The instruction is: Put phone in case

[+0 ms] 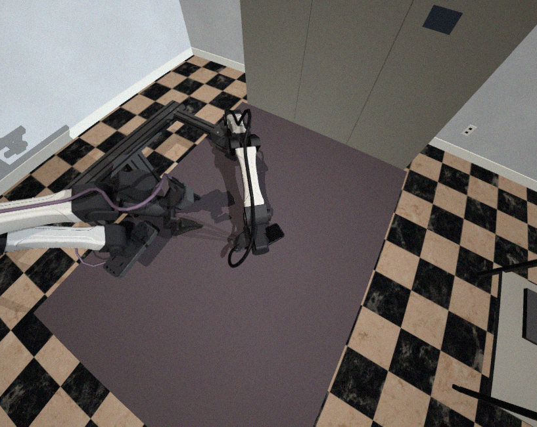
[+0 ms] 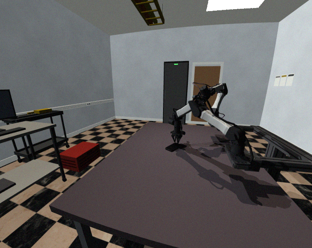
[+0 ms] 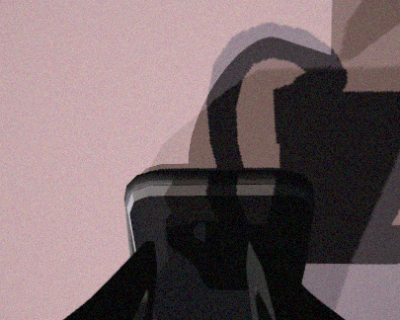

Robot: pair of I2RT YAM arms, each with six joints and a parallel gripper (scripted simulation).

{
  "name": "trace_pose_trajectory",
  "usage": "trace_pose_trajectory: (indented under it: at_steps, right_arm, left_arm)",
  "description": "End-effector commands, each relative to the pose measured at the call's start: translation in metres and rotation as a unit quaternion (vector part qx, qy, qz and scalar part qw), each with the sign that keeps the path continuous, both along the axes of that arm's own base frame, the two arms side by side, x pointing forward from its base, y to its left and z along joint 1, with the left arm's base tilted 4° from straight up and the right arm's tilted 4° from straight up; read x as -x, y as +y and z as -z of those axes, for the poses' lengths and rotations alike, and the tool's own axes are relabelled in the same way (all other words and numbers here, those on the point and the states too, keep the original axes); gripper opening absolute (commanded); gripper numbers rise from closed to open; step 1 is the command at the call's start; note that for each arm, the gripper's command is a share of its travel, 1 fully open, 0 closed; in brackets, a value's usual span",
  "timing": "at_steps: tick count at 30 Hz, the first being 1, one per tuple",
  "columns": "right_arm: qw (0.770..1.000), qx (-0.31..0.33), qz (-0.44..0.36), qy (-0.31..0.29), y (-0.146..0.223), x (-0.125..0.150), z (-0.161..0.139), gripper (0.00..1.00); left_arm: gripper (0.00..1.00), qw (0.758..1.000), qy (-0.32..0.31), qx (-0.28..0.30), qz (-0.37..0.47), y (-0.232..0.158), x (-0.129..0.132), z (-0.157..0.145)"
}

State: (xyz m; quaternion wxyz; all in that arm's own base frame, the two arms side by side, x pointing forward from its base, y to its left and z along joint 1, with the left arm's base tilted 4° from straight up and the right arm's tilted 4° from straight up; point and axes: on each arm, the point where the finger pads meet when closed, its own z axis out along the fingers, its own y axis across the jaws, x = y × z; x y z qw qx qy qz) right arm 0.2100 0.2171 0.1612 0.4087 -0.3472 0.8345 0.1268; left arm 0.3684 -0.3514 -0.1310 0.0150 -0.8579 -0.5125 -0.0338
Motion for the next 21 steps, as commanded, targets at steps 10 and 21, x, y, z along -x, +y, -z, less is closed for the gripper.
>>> trace_pose_trajectory:
  at_steps: [10, 21]
  right_arm:
    - [1.000, -0.014, -0.007, -0.014, 0.005, -0.001, -0.008, 1.00]
    - [1.000, -0.014, -0.007, -0.014, 0.005, -0.001, -0.008, 1.00]
  left_arm:
    - [0.35, 1.000, 0.005, -0.006, -0.005, -0.001, 0.003, -0.005]
    - [0.35, 1.000, 0.017, -0.018, -0.005, 0.010, 0.013, 0.025]
